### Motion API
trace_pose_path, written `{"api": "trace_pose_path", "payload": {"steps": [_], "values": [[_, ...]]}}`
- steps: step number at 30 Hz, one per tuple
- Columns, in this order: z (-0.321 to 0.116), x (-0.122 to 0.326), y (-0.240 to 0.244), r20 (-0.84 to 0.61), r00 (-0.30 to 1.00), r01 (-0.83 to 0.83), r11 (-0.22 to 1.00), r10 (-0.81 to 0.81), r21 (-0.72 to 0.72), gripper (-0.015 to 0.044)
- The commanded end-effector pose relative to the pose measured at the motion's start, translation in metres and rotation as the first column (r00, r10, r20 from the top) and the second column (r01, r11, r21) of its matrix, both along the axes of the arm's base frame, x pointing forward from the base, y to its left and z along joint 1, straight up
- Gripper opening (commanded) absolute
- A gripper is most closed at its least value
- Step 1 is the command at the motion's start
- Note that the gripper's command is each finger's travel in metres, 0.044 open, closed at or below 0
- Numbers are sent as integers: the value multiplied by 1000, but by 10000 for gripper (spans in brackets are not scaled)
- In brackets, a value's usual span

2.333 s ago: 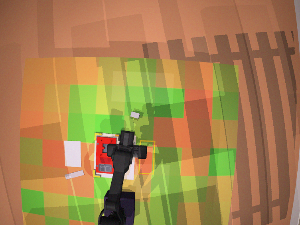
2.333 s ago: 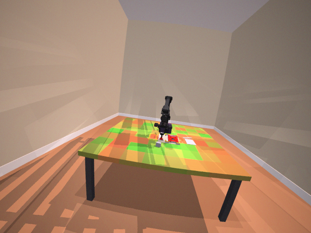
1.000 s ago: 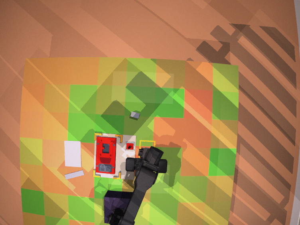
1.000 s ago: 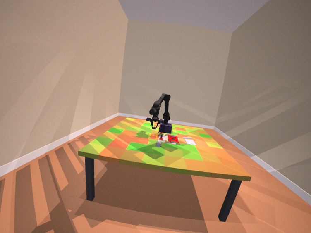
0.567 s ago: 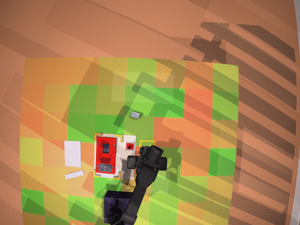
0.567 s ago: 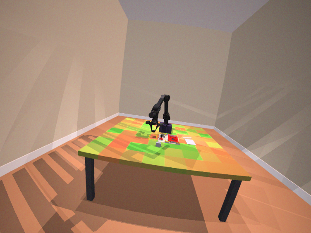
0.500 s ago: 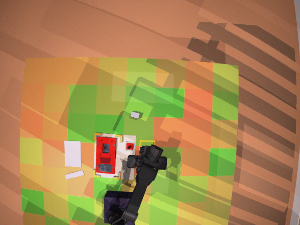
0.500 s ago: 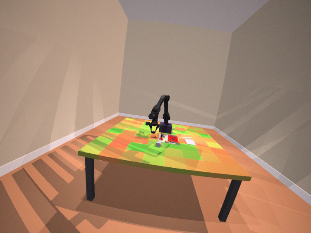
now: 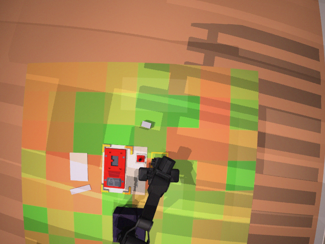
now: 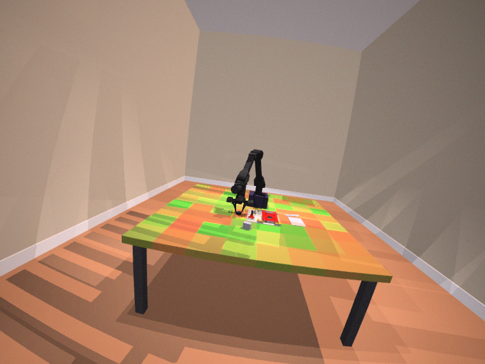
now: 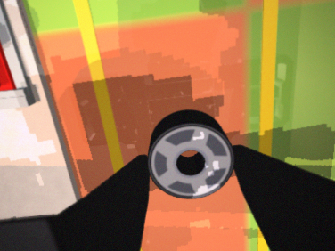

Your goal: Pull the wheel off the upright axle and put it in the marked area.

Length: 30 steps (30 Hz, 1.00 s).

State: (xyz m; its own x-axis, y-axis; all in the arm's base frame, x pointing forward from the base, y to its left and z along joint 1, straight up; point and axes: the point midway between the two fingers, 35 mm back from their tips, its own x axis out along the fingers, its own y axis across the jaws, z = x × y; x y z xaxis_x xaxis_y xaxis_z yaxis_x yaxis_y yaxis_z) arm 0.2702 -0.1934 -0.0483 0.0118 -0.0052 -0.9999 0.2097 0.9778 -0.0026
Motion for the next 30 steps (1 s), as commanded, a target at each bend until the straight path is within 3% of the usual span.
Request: {"api": "trace_pose_path", "payload": {"steps": [1,6,11,15,20,25,30], "values": [[1,0,0,1,1000,0,1000,0,-1,184],[8,1,-1,2,1000,-1,1000,1,-1,300],[57,0,0,3,1000,-4,1000,4,-5,300],[60,-1,0,3,1000,-4,1000,4,-5,300],[76,-27,19,3,1000,-2,1000,2,-3,431],[101,-68,49,-1,1000,-4,1000,4,-1,440],[103,-73,53,-2,1000,-4,1000,4,-1,440]]}}
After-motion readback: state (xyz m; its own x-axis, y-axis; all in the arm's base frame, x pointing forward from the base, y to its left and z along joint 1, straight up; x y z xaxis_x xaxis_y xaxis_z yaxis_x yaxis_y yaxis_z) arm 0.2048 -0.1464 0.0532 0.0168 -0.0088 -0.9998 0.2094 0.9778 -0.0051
